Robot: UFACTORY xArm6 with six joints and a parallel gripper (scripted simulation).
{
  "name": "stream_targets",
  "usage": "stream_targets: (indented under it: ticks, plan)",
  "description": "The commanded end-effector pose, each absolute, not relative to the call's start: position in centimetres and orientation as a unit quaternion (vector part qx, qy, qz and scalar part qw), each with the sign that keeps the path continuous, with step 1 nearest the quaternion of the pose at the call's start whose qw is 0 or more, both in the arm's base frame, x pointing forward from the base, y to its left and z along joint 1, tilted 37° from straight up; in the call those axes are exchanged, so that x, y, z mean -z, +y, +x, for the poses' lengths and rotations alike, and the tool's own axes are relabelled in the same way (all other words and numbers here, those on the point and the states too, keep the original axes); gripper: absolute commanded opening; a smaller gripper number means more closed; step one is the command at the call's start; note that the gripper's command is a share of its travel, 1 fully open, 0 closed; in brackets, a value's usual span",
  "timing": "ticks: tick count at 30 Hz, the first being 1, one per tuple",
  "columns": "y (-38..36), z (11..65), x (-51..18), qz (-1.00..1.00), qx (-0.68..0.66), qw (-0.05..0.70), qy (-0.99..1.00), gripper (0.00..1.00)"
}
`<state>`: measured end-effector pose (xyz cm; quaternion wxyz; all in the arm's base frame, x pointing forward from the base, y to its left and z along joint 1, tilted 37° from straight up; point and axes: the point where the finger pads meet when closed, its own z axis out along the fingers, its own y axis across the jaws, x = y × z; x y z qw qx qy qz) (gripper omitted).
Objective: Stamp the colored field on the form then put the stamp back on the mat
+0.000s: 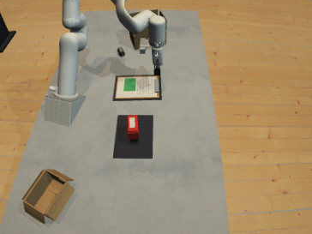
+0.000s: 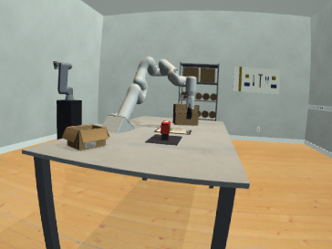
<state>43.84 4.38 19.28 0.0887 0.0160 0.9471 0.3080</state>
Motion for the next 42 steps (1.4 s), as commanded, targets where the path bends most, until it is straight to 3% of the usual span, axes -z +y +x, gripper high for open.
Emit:
stream_targets:
  ticks: [1, 28, 36, 37, 42]
  plan:
    - [4.0, 43.9, -19.9, 0.049, -0.311, 0.08, 0.946, 1.0]
    - [-2.3, 41.9, -28.3, 0.631, -0.294, -0.132, 0.706, 1.0]
    - [-2.4, 41.8, -28.5, 0.653, -0.287, -0.141, 0.687, 1.0]
    - [-2.4, 41.8, -28.5, 0.653, -0.287, -0.141, 0.687, 0.89]
    - [-2.9, 41.6, -27.9, 0.653, -0.288, -0.141, 0.687, 0.89]
